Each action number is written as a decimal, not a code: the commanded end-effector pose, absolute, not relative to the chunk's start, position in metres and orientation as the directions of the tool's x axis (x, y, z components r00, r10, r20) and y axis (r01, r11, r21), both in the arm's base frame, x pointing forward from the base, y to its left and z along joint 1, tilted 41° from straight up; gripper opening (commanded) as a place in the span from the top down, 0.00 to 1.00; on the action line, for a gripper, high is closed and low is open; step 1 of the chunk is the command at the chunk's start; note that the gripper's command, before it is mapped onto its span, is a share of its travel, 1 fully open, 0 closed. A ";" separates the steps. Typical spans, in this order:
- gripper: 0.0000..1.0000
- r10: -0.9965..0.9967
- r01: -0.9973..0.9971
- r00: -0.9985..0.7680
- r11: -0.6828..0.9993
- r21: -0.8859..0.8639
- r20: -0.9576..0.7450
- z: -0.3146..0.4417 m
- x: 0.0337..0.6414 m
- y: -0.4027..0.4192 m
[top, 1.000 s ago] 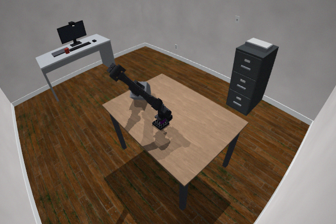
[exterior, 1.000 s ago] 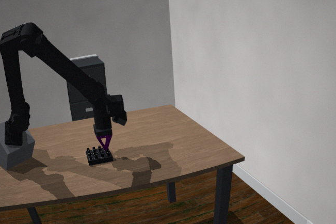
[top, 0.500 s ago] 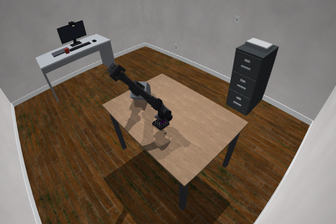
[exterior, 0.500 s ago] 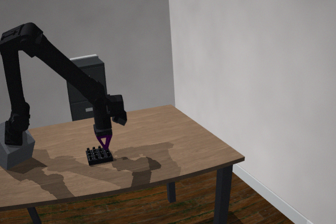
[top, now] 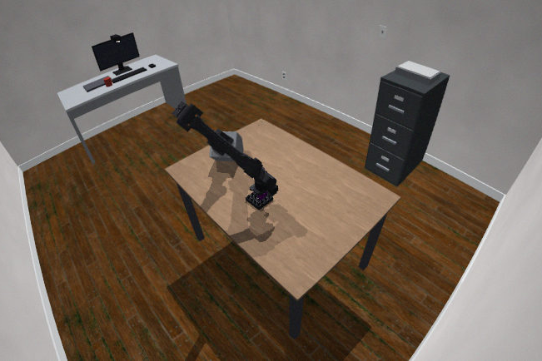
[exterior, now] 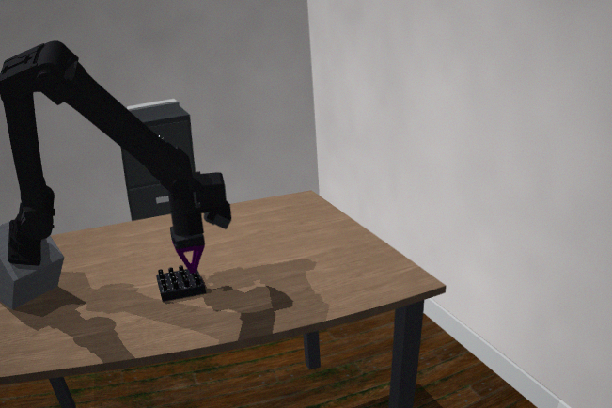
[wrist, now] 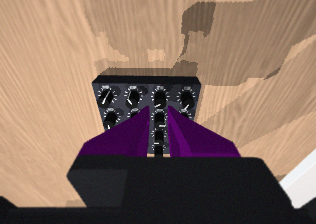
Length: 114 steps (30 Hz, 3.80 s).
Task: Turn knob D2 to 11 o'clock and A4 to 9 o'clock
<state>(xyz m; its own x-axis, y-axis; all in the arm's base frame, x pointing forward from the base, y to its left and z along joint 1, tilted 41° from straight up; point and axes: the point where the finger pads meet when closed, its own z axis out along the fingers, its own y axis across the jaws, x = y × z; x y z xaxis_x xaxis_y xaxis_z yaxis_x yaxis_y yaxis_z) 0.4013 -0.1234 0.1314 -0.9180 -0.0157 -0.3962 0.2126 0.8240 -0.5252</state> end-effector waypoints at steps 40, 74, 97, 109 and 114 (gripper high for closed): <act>0.82 -0.029 0.220 -0.904 0.824 -0.522 -0.427 0.146 0.409 -0.123; 0.82 -0.028 0.224 -0.901 0.824 -0.521 -0.433 0.151 0.414 -0.124; 0.82 -0.028 0.224 -0.901 0.824 -0.521 -0.433 0.151 0.414 -0.124; 0.82 -0.028 0.224 -0.901 0.824 -0.521 -0.433 0.151 0.414 -0.125; 0.82 -0.023 0.226 -0.904 0.823 -0.522 -0.428 0.144 0.415 -0.128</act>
<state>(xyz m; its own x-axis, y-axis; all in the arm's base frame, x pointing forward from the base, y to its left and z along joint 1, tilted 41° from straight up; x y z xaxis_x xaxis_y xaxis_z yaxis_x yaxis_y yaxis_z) 0.4011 -0.1241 0.1314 -0.9185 -0.0159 -0.3951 0.2117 0.8242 -0.5253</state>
